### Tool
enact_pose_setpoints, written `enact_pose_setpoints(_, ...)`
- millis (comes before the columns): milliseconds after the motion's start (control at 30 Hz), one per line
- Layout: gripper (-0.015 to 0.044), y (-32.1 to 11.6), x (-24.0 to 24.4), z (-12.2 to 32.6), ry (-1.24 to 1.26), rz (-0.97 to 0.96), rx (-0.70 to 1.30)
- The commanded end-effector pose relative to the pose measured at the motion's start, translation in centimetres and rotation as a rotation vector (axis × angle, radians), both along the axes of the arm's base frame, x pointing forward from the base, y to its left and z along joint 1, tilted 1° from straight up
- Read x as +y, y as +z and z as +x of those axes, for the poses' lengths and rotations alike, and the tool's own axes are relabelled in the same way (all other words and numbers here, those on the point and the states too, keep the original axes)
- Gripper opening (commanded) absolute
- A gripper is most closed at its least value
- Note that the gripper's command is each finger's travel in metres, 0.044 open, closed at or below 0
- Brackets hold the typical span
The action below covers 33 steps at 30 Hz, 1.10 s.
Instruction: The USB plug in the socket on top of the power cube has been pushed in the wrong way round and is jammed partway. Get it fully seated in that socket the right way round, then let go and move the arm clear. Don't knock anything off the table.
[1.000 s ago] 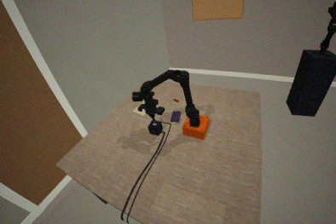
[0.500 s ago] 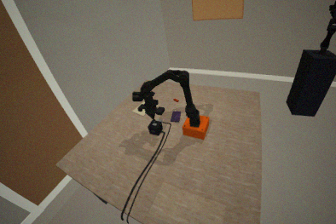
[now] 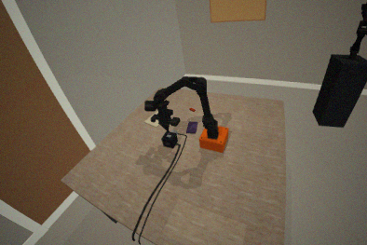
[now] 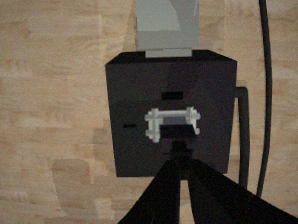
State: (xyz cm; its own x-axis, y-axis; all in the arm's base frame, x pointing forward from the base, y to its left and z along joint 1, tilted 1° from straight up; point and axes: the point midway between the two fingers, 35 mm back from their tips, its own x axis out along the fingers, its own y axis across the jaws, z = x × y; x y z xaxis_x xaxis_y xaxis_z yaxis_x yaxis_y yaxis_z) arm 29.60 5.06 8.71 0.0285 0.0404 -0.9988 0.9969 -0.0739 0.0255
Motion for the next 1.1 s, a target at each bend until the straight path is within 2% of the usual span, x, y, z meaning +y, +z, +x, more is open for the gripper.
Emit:
enact_pose_setpoints(0,0.0,-0.08,0.11,0.01,0.003,0.009,0.0)
enact_pose_setpoints(1067,0.0,-0.46,0.36,0.02,0.003,0.037,-0.001)
